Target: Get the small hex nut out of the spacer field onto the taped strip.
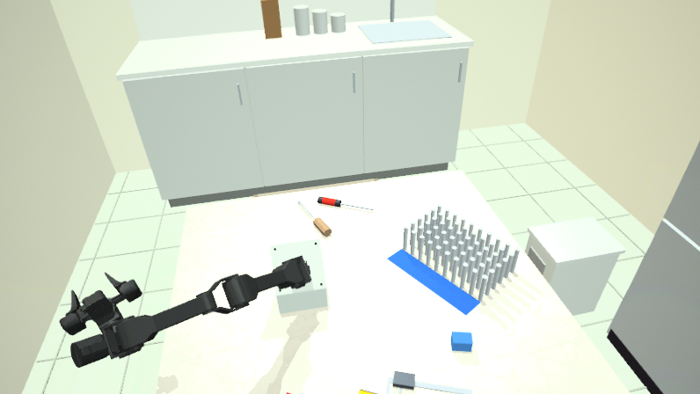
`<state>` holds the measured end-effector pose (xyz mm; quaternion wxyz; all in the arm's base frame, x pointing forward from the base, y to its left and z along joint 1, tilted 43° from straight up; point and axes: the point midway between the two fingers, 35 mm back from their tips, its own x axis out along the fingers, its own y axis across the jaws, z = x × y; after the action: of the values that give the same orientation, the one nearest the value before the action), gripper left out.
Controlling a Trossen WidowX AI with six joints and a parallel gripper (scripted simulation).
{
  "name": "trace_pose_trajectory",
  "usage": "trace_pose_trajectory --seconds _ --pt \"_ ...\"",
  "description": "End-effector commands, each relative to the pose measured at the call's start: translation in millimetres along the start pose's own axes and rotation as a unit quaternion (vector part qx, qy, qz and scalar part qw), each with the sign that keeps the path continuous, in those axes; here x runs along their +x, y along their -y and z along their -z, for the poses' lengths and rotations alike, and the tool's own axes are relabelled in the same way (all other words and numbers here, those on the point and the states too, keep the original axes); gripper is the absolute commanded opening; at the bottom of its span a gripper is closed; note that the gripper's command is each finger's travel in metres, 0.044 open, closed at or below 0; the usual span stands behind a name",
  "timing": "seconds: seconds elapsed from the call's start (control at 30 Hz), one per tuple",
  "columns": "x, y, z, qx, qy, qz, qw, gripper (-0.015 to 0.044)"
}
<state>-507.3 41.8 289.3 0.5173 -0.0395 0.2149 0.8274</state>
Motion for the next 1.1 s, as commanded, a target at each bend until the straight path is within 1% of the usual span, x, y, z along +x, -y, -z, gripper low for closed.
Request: trace_pose_trajectory --seconds 0.0,0.03,0.17,0.3,0.5,0.7,0.87,1.07 --pt "-0.6 -0.4 0.9 -0.001 -0.001 -0.001 1.0 0.0426" --pt "-2.5 -1.7 3.5 -0.004 -0.004 -0.004 1.0 0.044" --pt "-23.9 -14.0 31.5 -0.036 -0.033 -0.037 0.998 0.044" --pt "-71.5 -32.3 45.7 -0.06 -0.057 -0.098 0.992 0.044" --pt "-156.5 -51.7 66.6 -0.1 -0.094 -0.201 0.97 0.044" --pt "-245.7 -56.1 82.8 -0.139 -0.126 -0.306 0.933 0.044" --pt "-320.9 -47.6 92.7 -0.17 -0.148 -0.392 0.892 0.044" --pt "-408.0 -23.0 100.6 -0.204 -0.17 -0.49 0.83 0.044"
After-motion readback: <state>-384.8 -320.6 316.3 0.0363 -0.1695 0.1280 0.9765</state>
